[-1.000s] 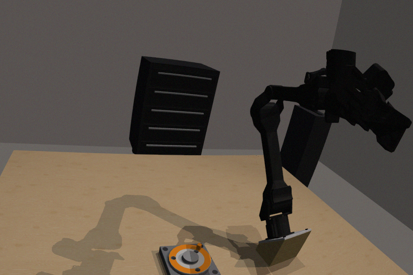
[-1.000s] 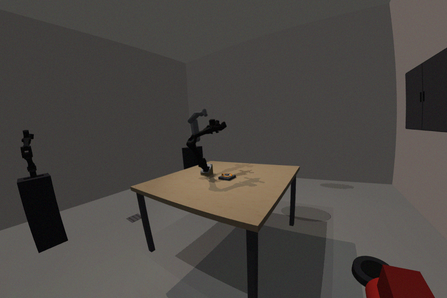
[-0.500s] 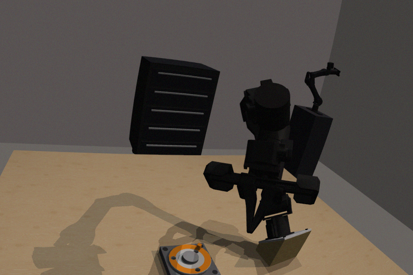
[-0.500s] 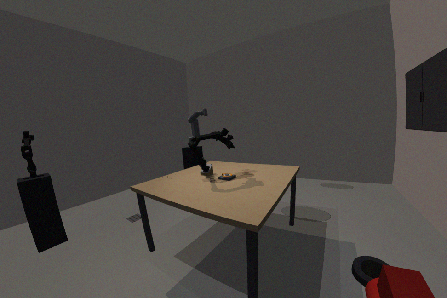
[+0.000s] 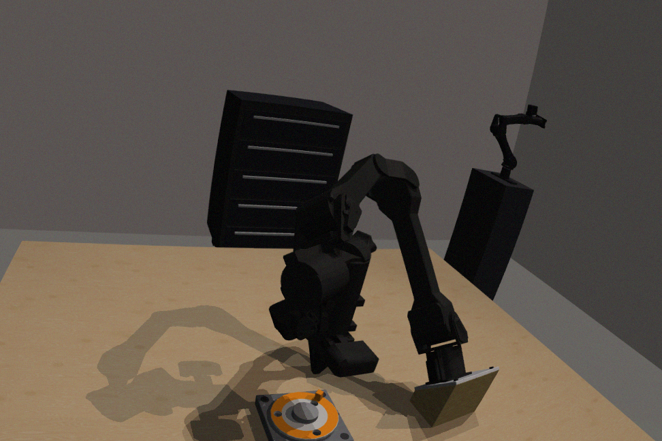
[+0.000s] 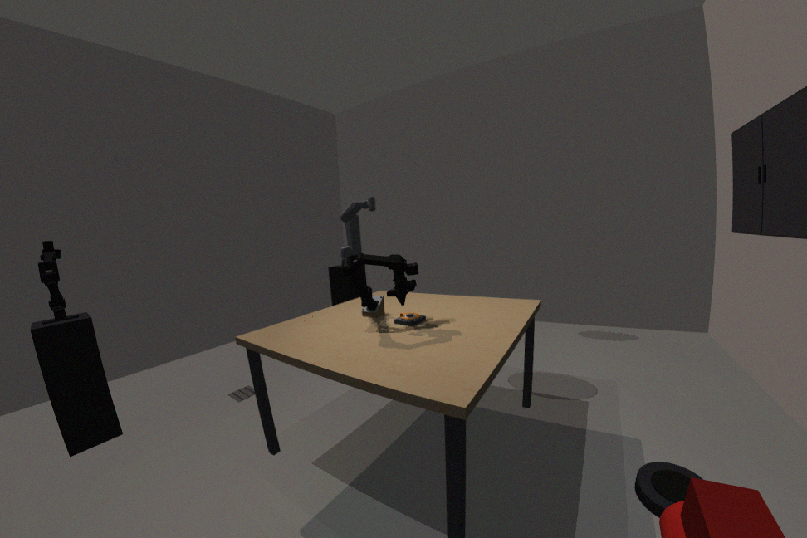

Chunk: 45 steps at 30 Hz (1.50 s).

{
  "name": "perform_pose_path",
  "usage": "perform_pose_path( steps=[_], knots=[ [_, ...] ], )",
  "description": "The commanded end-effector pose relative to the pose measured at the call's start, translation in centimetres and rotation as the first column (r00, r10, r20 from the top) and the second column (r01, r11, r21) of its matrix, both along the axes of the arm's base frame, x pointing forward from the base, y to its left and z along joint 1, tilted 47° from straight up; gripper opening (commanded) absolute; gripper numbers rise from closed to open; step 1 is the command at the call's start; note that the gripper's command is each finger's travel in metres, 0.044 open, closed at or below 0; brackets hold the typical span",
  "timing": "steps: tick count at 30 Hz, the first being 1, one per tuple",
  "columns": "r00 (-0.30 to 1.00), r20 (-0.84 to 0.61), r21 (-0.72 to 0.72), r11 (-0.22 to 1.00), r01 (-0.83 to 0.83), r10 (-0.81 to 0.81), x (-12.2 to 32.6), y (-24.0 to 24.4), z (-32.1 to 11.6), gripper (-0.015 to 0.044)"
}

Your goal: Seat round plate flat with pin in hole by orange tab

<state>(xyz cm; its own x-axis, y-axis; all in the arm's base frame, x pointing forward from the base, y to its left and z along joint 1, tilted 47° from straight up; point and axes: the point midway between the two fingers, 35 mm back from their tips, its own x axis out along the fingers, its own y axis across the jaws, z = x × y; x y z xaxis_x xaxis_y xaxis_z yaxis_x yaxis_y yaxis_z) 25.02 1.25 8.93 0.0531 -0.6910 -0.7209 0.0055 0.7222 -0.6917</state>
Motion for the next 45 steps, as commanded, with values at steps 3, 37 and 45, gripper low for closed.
perform_pose_path(
  steps=[3, 37, 45],
  knots=[
    [0.999, -0.008, -0.043, 0.998, 0.049, -0.049, -1.0, -1.2, 0.3, 0.0000],
    [0.999, -0.008, -0.044, 0.998, 0.049, -0.049, -2.2, -3.9, -3.9, 0.0000],
    [0.999, -0.008, -0.044, 0.998, 0.049, -0.049, -2.7, -3.4, -4.4, 0.0000]
  ],
)
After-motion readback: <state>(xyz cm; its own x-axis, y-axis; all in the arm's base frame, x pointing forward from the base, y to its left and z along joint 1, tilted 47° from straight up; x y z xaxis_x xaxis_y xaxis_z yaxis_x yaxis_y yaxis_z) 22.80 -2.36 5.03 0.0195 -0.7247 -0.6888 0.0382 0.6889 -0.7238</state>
